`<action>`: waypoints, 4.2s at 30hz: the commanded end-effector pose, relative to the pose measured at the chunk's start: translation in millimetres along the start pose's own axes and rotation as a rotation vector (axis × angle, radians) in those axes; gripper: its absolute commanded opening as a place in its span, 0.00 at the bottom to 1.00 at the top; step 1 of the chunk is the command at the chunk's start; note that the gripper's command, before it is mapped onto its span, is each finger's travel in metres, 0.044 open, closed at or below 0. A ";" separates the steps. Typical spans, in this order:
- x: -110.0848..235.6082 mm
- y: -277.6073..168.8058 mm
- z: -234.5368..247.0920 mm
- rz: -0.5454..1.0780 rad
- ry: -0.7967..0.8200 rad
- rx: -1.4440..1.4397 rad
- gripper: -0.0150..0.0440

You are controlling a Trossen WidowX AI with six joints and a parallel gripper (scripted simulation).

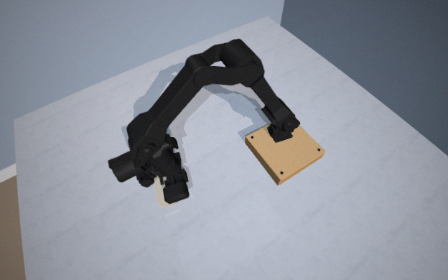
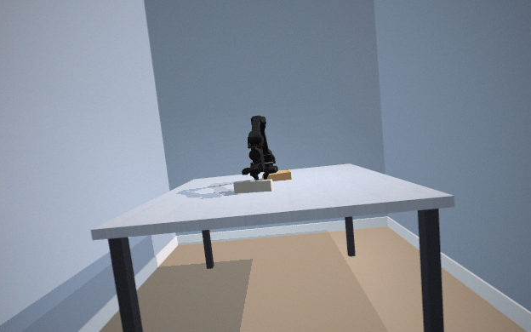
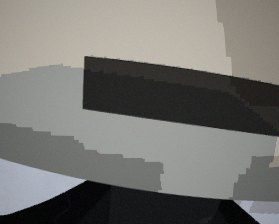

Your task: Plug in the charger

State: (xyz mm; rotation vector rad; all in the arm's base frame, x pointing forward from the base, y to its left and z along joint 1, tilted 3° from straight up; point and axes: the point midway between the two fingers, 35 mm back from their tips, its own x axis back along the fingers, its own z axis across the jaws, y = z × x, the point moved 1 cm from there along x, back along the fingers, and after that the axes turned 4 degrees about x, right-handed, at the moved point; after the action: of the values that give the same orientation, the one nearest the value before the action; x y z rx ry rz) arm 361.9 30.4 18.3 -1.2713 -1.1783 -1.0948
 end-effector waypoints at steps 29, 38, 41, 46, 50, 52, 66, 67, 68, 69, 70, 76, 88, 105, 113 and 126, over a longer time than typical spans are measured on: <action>4.0 7.6 0.5 -0.026 0.002 0.001 0.25; 2.9 8.0 0.5 -0.026 0.002 0.001 0.25; 2.5 8.0 0.5 -0.026 0.002 0.001 0.25; 1.9 8.1 0.5 -0.026 0.002 0.001 0.25; 1.3 8.2 0.5 -0.026 0.002 0.001 0.25; 1.1 8.2 0.5 -0.026 0.002 0.001 0.25; 0.0 0.4 0.0 0.006 0.000 0.000 0.43; 0.0 0.4 0.0 0.006 0.000 0.000 0.48; 0.0 0.4 0.0 0.006 0.000 0.000 0.52; 0.0 0.4 0.0 0.006 0.000 0.000 0.57; 0.0 0.4 0.0 0.006 0.000 0.000 0.61; 0.0 0.4 0.0 0.006 0.000 0.000 0.88; -0.1 -1.3 0.1 0.002 0.000 0.000 1.00; -0.5 -5.5 0.3 -0.008 0.001 0.001 1.00; -0.8 -7.4 0.4 -0.013 0.001 0.001 1.00; -1.2 -10.7 0.6 -0.021 0.002 0.001 1.00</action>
State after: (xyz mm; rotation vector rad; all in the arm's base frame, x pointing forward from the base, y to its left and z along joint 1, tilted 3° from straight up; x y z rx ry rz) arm 352.5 30.3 18.7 -1.2604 -1.1920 -1.1074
